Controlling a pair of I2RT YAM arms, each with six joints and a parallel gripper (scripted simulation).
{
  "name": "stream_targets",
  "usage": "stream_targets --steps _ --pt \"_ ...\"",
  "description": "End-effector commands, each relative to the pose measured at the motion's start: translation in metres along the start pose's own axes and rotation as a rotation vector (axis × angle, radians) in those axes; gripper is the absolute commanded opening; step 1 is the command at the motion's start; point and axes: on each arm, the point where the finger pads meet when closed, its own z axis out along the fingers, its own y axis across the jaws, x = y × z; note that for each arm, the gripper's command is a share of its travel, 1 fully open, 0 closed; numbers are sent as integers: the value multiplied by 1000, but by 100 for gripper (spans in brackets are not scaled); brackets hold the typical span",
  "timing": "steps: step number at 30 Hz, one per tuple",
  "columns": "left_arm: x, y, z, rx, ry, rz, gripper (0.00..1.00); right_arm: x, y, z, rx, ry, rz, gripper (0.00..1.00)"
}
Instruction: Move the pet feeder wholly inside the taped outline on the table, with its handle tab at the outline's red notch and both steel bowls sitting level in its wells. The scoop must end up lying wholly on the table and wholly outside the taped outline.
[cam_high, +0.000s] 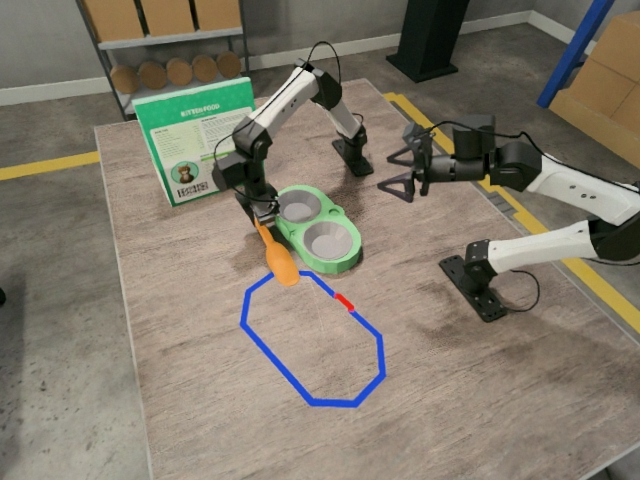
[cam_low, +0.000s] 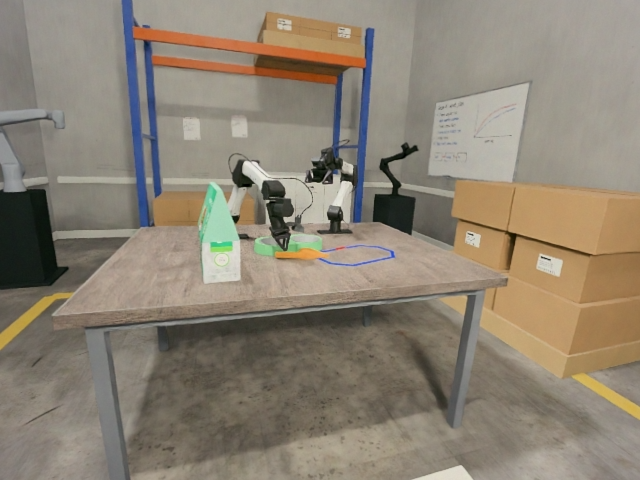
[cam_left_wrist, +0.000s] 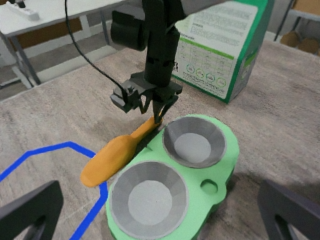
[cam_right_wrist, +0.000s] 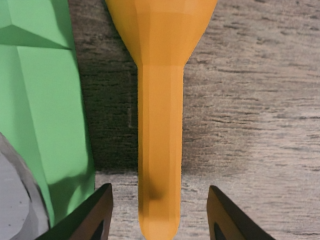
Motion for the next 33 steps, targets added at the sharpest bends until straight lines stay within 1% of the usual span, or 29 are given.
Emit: stream_targets --steps 1,7,12,16,18,24,30,31,33 --pt "11 2 1 -14 35 -15 100 -2 3 13 -19 -5 -12 48" --pt "28 8 0 -48 104 -24 100 -2 4 22 -19 -5 -10 48" --pt "36 10 -1 -63 134 -27 100 -3 6 29 -19 -5 -5 48" --pt "37 11 -1 -67 141 -28 100 -3 6 35 -19 -5 -5 43" --pt "37 11 -1 -67 141 -28 100 -3 6 35 -19 -5 -5 43" --pt "36 10 -1 -64 136 -28 100 -3 6 44 -19 -5 -5 34" --pt "36 10 -1 -64 136 -28 100 -2 6 44 -19 -5 -9 27" --pt "28 9 -3 -58 113 -22 100 -2 6 44 -19 -5 -9 25" --pt "28 9 -3 -58 113 -22 100 0 6 44 -22 -3 -6 22"
